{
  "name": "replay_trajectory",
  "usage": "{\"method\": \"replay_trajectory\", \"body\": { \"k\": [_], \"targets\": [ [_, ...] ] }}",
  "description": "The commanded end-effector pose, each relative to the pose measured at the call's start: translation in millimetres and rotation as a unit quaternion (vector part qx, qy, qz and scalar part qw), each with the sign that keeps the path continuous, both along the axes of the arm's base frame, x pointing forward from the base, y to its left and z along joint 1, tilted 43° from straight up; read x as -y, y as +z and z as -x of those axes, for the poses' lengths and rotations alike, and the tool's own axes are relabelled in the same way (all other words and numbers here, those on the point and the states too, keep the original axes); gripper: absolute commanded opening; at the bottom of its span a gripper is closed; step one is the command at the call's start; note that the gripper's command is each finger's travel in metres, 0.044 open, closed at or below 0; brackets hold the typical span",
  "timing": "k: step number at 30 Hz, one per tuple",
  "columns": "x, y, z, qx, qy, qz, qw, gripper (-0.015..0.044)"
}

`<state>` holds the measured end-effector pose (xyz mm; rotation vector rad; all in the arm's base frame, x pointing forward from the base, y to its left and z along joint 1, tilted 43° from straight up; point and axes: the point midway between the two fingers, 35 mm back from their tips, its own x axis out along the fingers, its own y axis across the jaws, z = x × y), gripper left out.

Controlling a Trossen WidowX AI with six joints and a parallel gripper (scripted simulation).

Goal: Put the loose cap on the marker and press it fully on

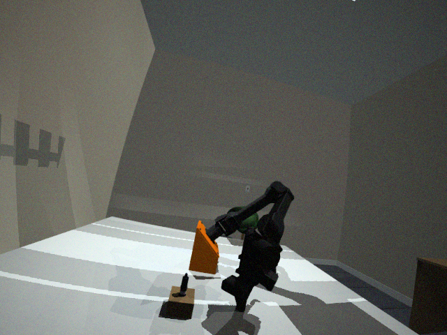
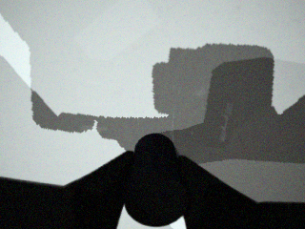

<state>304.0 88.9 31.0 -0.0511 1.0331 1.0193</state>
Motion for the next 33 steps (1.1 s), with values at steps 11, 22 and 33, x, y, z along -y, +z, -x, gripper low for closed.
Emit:
{"method": "replay_trajectory", "body": {
  "k": [11,22,33],
  "targets": [
    [18,18,1,-0.002,-0.001,0.002,1.0,0.0],
    [38,40,6,-0.002,-0.001,0.002,1.0,0.0],
    [58,36,-1,0.004,-0.003,0.006,1.0,0.0]
  ]
}}
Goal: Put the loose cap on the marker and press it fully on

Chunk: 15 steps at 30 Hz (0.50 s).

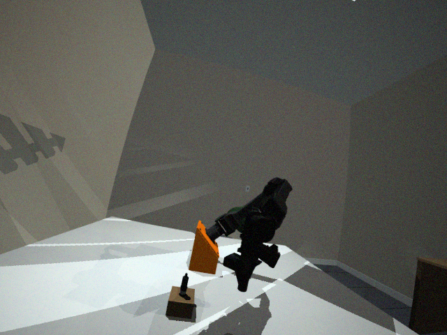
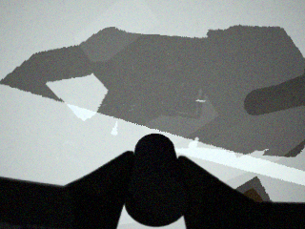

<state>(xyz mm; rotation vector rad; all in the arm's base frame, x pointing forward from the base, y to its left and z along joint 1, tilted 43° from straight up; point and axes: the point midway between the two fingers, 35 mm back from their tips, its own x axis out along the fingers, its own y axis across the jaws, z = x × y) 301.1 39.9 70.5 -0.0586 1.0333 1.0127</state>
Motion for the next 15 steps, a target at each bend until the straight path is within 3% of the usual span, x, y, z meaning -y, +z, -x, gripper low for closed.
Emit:
{"method": "replay_trajectory", "body": {
  "k": [1,15],
  "targets": [
    [13,-5,-5,0.002,-0.002,0.003,1.0,0.0],
    [65,-25,-16,-0.003,-0.017,0.016,1.0,0.0]
  ]
}}
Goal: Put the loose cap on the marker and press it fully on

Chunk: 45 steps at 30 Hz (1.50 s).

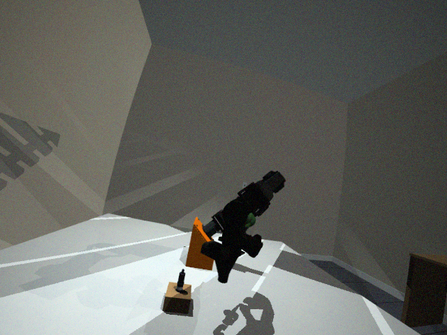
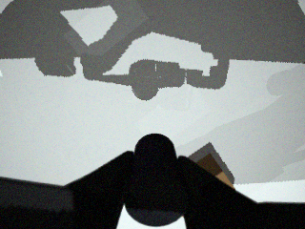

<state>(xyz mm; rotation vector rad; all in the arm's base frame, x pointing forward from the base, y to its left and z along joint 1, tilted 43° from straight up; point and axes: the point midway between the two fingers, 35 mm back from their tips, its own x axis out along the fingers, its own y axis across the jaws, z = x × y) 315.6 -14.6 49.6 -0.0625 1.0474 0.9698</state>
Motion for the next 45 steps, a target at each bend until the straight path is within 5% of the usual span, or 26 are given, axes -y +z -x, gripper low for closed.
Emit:
{"method": "replay_trajectory", "body": {
  "k": [1,28,45],
  "targets": [
    [14,-6,-2,-0.002,0.0,0.003,1.0,0.0],
    [106,-49,9,-0.002,0.015,-0.009,1.0,0.0],
    [97,-62,7,-0.002,0.016,-0.01,1.0,0.0]
  ]
}}
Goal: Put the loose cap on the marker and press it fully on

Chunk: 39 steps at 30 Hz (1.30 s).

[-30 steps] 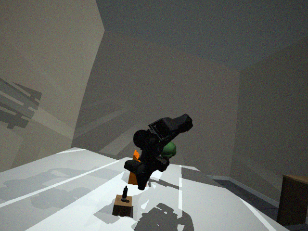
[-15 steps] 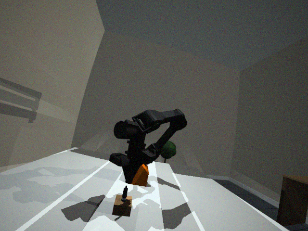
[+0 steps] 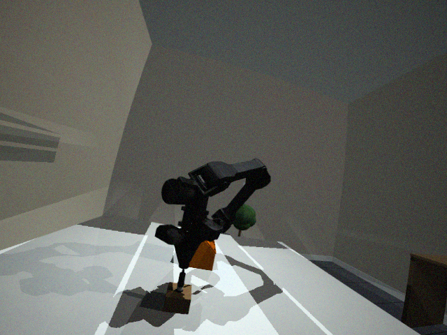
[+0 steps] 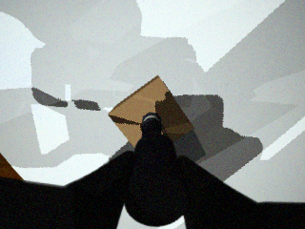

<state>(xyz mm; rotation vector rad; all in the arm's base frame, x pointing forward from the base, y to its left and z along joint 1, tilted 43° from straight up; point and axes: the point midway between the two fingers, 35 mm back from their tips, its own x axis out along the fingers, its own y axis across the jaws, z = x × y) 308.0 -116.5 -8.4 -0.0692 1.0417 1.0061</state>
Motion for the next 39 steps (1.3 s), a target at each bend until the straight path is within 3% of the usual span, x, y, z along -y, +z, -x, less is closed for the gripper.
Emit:
{"method": "replay_trajectory", "body": {
  "k": [1,36,39],
  "targets": [
    [-6,-5,0,-0.002,0.0,-0.003,1.0,0.0],
    [-32,-34,-4,-0.002,0.0,-0.004,1.0,0.0],
    [-32,-34,-4,-0.002,0.001,-0.003,1.0,0.0079]
  ]
}}
